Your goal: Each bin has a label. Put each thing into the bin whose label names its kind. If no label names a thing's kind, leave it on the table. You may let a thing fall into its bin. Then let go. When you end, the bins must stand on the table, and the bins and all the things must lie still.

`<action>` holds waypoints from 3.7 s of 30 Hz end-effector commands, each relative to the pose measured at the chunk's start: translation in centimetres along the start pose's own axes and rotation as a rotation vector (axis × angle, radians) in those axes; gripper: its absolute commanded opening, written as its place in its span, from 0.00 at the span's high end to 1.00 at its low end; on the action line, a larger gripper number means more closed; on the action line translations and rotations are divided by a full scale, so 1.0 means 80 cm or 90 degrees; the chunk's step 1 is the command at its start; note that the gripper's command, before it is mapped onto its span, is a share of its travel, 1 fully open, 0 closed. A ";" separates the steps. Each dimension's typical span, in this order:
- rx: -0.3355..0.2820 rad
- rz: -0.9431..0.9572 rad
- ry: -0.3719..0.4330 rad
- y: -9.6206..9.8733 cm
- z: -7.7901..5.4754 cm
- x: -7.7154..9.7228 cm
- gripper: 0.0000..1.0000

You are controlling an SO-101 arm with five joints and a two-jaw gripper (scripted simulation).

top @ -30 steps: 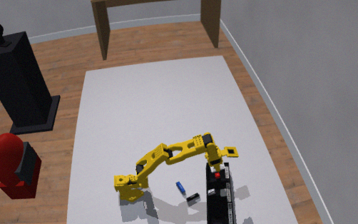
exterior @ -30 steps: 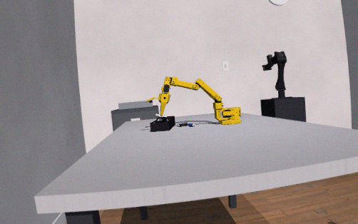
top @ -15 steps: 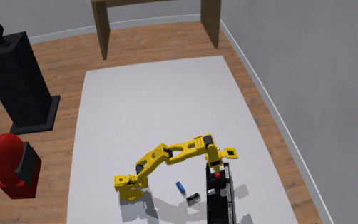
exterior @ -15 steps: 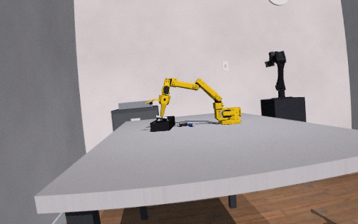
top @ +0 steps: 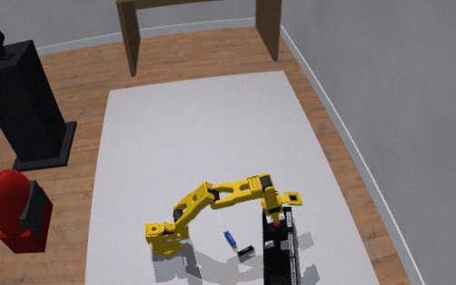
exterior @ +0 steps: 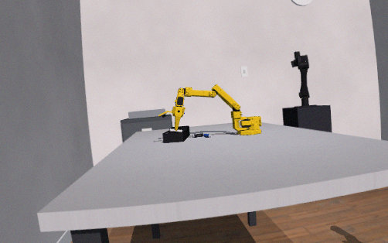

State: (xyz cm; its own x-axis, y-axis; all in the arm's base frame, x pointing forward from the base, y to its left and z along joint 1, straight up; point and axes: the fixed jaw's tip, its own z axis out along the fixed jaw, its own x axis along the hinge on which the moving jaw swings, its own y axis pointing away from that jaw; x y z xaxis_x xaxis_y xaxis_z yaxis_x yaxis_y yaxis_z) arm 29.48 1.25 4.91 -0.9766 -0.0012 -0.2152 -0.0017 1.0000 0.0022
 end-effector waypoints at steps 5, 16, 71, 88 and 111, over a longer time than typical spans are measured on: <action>0.000 0.012 -0.059 -0.003 -0.022 -0.015 1.00; 0.000 0.012 -0.059 -0.003 -0.022 -0.015 1.00; -0.001 0.012 -0.078 -0.003 -0.014 -0.015 1.00; -0.001 0.012 -0.078 -0.003 -0.006 -0.014 1.00; -0.001 0.012 -0.078 -0.003 0.004 -0.012 1.00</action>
State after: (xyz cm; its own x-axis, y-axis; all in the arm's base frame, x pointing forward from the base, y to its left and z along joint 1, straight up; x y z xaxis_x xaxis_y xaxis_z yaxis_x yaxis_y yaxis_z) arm 29.69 1.26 3.07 -0.9671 -0.0010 -0.2543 -0.0017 1.0000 0.0029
